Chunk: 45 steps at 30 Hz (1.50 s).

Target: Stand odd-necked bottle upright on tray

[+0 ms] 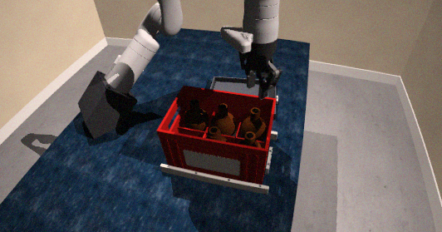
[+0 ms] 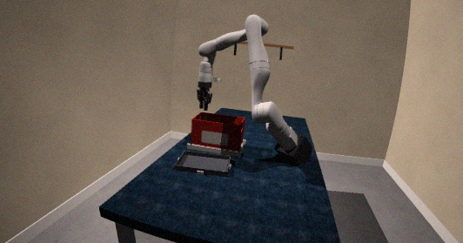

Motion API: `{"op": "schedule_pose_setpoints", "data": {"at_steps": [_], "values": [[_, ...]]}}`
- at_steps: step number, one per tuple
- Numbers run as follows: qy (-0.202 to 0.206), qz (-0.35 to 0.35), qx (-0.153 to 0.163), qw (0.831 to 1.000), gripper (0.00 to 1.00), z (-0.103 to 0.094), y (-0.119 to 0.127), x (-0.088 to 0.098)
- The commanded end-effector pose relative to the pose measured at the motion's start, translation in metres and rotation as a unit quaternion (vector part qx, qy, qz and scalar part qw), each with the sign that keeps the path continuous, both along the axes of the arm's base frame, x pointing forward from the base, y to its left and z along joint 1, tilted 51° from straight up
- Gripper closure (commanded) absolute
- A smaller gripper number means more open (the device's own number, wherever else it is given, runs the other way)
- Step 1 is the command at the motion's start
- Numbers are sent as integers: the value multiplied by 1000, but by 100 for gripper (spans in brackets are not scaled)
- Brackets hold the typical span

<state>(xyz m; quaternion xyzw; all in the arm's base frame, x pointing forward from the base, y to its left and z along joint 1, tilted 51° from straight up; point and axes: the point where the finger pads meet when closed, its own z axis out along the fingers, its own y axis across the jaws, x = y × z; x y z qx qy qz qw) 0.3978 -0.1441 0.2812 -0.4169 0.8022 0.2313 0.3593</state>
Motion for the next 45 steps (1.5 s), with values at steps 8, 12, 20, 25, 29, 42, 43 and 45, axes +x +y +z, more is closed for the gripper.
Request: {"op": "schedule_pose_setpoints", "data": {"at_steps": [8, 12, 20, 25, 29, 42, 43, 45], "values": [[0, -1, 0, 1000, 36, 0, -1, 0], [0, -1, 0, 1000, 36, 0, -1, 0], [0, -1, 0, 1000, 36, 0, -1, 0], [0, -1, 0, 1000, 36, 0, 0, 0], [0, -1, 0, 1000, 36, 0, 0, 0], [0, -1, 0, 1000, 36, -5, 5, 4], [0, -1, 0, 1000, 36, -6, 6, 4], [0, -1, 0, 1000, 36, -8, 8, 5]]}}
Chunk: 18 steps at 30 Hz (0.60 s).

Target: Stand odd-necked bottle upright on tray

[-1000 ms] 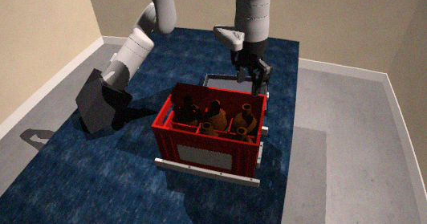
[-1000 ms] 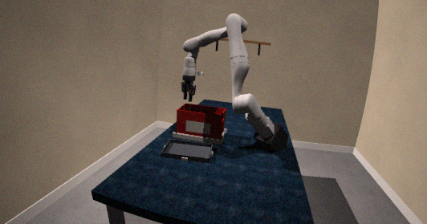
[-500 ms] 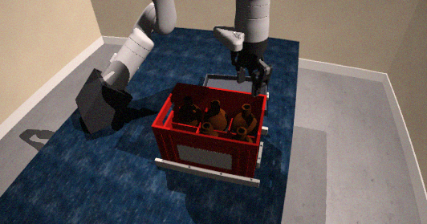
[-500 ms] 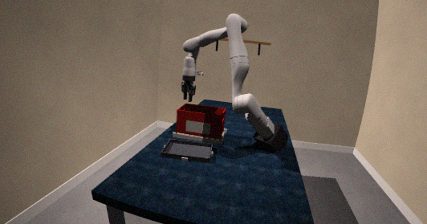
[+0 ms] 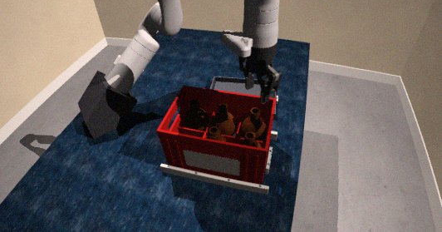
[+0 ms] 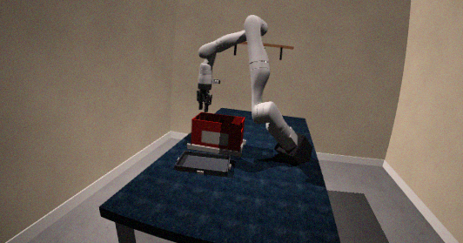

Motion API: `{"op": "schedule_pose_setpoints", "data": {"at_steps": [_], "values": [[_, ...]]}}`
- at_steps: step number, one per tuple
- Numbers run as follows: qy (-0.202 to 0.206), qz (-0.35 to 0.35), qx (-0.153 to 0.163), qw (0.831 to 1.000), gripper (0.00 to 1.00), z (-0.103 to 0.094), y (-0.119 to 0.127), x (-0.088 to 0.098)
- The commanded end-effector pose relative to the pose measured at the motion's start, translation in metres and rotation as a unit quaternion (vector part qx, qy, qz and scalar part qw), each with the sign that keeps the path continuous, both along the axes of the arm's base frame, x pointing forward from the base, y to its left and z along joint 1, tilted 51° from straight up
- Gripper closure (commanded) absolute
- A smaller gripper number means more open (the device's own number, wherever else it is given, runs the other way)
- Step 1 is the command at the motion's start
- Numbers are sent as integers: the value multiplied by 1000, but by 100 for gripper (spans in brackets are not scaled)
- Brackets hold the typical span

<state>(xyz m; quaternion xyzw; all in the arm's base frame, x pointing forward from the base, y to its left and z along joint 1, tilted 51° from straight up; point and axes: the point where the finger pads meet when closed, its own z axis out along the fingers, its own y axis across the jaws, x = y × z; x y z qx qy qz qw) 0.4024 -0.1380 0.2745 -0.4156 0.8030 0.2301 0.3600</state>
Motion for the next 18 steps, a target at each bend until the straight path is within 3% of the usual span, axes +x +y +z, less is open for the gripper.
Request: {"op": "schedule_pose_setpoints", "data": {"at_steps": [1, 18], "values": [[0, 1, 0, 1000, 36, -2, 3, 1], [0, 1, 0, 1000, 36, -14, 16, 9]]}}
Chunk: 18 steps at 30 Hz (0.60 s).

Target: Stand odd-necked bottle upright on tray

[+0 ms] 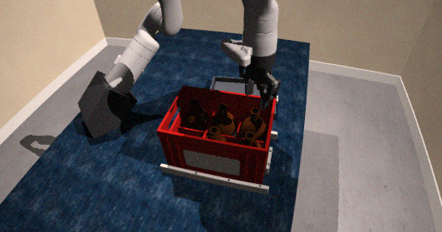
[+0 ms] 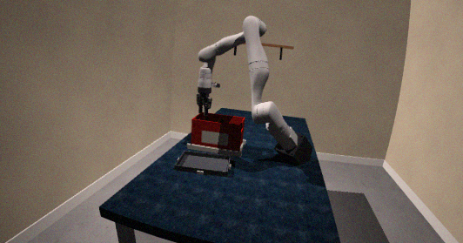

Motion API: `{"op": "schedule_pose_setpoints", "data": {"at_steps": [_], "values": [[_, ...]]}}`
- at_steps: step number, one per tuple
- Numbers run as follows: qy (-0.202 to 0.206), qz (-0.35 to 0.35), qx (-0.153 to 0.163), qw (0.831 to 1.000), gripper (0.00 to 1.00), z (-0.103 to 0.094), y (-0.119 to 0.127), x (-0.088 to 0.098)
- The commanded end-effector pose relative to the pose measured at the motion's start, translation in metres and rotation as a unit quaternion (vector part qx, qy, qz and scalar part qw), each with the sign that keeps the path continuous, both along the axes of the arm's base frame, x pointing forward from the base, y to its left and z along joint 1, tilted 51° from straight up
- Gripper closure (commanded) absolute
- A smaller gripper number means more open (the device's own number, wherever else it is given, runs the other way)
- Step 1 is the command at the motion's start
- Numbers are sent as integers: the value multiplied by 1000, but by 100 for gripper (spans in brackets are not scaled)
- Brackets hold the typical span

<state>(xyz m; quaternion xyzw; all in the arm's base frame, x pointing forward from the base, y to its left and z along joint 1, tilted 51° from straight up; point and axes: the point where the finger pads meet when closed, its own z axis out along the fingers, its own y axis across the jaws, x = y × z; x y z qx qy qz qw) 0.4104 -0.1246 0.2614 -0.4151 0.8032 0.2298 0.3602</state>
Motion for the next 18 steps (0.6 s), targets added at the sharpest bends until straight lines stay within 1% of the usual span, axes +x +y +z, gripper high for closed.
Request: {"op": "schedule_pose_setpoints", "data": {"at_steps": [1, 18], "values": [[0, 2, 0, 1000, 36, -2, 3, 1], [0, 2, 0, 1000, 36, -8, 9, 4]]}}
